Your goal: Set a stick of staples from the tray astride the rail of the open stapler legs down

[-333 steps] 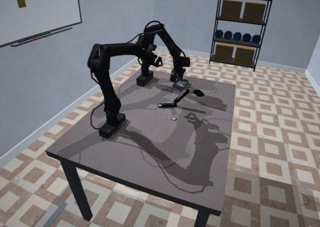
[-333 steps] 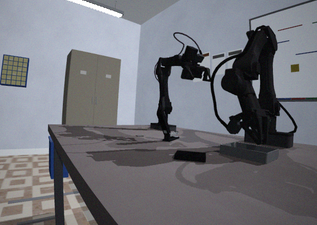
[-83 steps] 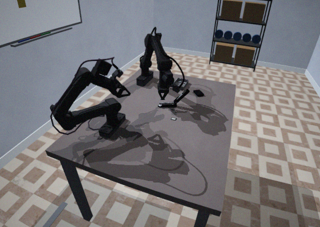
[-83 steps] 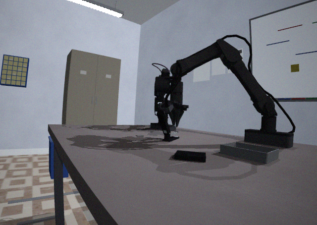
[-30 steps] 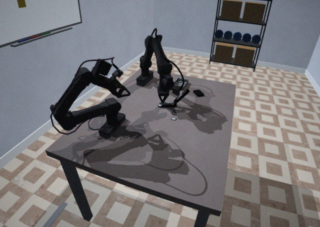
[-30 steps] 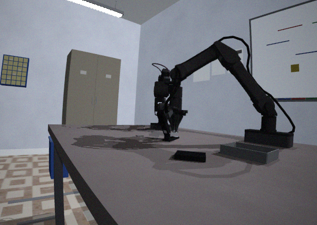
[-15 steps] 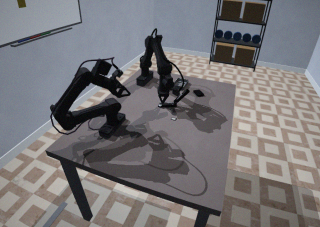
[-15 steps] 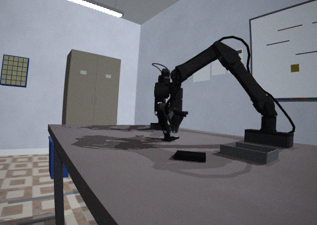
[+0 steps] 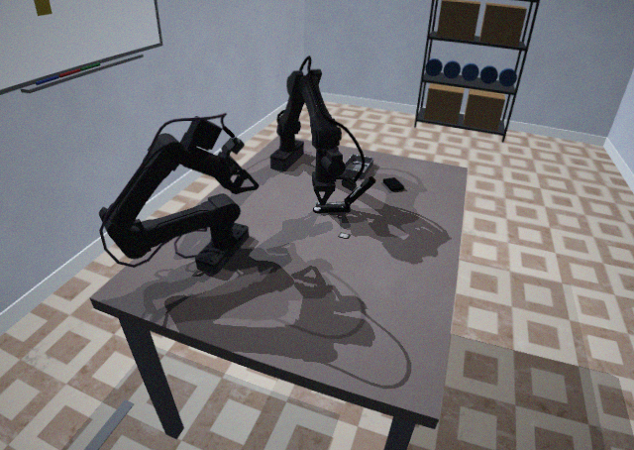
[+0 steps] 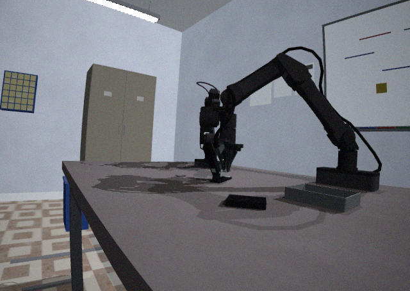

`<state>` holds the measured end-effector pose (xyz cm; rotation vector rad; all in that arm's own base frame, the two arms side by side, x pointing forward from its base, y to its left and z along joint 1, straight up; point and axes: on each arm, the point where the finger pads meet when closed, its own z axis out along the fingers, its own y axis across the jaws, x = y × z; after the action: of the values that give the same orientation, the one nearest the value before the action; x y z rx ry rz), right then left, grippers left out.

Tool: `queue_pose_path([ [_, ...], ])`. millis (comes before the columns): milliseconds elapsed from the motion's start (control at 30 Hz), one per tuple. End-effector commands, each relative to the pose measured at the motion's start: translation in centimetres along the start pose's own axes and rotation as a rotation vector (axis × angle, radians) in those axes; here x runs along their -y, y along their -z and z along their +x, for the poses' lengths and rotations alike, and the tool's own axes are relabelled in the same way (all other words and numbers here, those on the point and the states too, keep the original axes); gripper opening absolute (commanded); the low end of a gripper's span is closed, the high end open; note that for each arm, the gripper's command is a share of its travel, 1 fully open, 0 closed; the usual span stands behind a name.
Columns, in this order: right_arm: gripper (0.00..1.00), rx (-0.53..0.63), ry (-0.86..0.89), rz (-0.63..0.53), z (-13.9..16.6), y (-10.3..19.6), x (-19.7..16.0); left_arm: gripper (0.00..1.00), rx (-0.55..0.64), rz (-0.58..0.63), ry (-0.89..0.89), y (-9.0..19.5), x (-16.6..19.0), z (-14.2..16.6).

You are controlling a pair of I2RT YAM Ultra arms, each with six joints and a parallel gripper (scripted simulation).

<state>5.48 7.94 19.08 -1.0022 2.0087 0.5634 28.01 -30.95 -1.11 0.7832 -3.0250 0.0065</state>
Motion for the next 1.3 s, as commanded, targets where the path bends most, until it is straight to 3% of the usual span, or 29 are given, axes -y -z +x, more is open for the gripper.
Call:
queue_pose_path([
  [0, 1.00, 0.010, -0.001, 0.002, 0.1, 0.1, 0.0, 0.06, 0.023, 0.009, 0.004, 0.6, 0.4, 0.0],
  [33, 1.00, 0.010, -0.001, 0.002, 0.1, 0.1, 0.0, 0.06, 0.023, 0.009, 0.004, 0.6, 0.4, 0.0],
  [67, 1.00, 0.010, -0.001, 0.002, 0.1, 0.1, 0.0, 0.17, 0.023, 0.009, 0.004, 0.6, 0.4, 0.0],
  [100, 1.00, 0.010, -0.001, 0.002, 0.1, 0.1, 0.0, 0.18, 0.022, 0.006, 0.005, 0.9, 0.4, 0.0],
  [667, 1.00, 0.010, -0.001, 0.002, 0.1, 0.1, 0.0, 0.18, 0.025, 0.015, 0.003, 4.5, 0.3, -0.8],
  [833, 1.00, 0.010, -0.001, 0.002, 0.1, 0.1, 0.0, 0.18, 0.023, 0.006, 0.003, 4.4, 0.5, -0.8],
  [1033, 1.00, 0.010, -0.001, 0.002, 0.1, 0.1, 0.0, 0.18, 0.025, 0.016, 0.003, 8.7, 0.8, -0.8],
  [1267, 1.00, 0.010, -0.001, 0.002, 0.1, 0.1, 0.0, 0.18, 0.022, 0.006, 0.010, 7.0, 0.0, -0.2],
])
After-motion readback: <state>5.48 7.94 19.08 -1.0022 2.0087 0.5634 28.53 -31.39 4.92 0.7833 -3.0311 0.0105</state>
